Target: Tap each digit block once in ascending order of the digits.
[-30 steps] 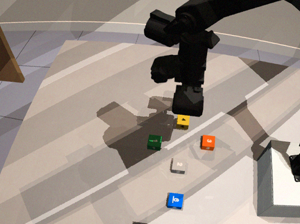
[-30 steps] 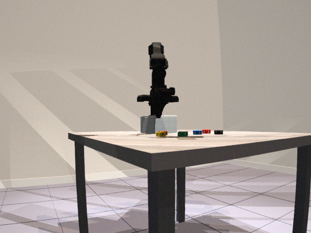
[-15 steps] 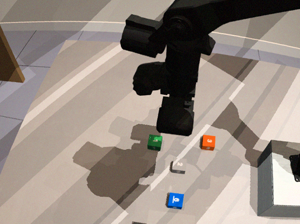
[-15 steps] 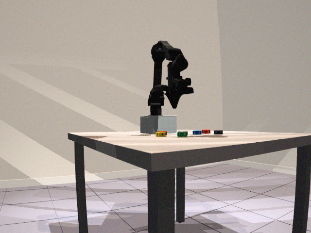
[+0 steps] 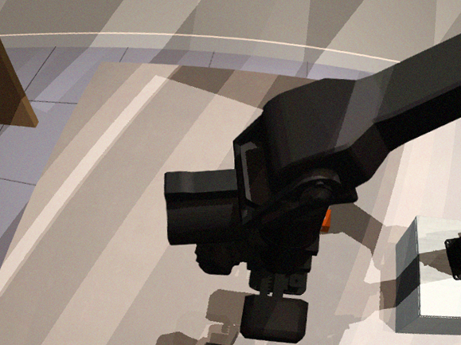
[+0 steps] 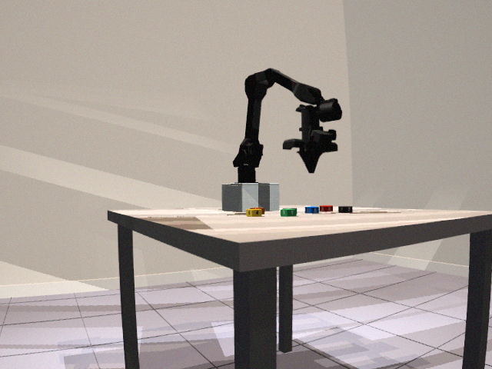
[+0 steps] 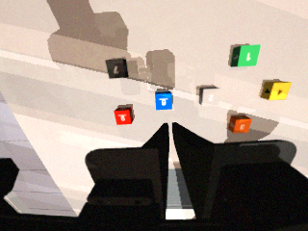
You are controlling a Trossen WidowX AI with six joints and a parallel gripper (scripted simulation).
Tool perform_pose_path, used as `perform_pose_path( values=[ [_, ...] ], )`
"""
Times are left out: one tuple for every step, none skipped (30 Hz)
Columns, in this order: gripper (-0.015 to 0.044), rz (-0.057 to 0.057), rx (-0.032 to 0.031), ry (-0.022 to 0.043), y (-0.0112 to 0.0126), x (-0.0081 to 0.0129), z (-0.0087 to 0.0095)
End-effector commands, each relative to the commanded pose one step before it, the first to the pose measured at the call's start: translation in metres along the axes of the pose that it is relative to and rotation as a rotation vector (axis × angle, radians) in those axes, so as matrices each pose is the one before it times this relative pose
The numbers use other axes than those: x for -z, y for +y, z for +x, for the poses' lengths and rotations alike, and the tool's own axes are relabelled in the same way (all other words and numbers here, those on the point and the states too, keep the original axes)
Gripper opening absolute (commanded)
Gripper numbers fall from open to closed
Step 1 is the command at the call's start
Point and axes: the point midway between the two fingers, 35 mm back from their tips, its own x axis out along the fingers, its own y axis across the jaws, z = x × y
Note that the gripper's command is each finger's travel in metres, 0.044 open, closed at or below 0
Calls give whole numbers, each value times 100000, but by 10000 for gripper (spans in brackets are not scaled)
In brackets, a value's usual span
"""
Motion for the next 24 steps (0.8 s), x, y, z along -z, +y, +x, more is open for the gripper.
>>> perform_pose_path(
  values=[
    [20, 1263, -189, -175, 607, 121, 1344],
    [20, 0, 0, -1, 30, -108, 1697],
    [20, 0, 4, 13, -3, 15, 2138],
    [20, 0, 6, 21, -34, 129, 1635],
    [20, 0, 5, 17, -33, 125, 963],
    [20, 0, 2, 6, -13, 49, 318],
    [20, 0, 0, 0, 0, 0, 0],
    [20, 0, 0, 0, 0, 0, 0],
    [20, 0, 0, 0, 0, 0, 0],
    [20, 0, 0, 0, 0, 0, 0],
    [20, 0, 0, 0, 0, 0, 0],
    [20, 0, 0, 0, 0, -1, 26],
    [20, 0, 0, 0, 1, -3, 78],
    [20, 0, 0, 1, 1, -5, 129],
    [20, 0, 0, 1, 2, -6, 161],
    [20, 0, 0, 1, 1, -5, 161],
    [20, 0, 0, 1, 1, -4, 161],
    [20, 0, 0, 1, 1, -3, 161],
    [20, 0, 0, 1, 1, -2, 161],
    [20, 0, 0, 1, 0, -1, 160],
    [20, 0, 0, 1, 0, 0, 160],
    [20, 0, 0, 1, 0, 1, 160],
    [20, 0, 0, 1, -1, 2, 160],
    [20, 0, 0, 1, -1, 3, 160]
  ],
)
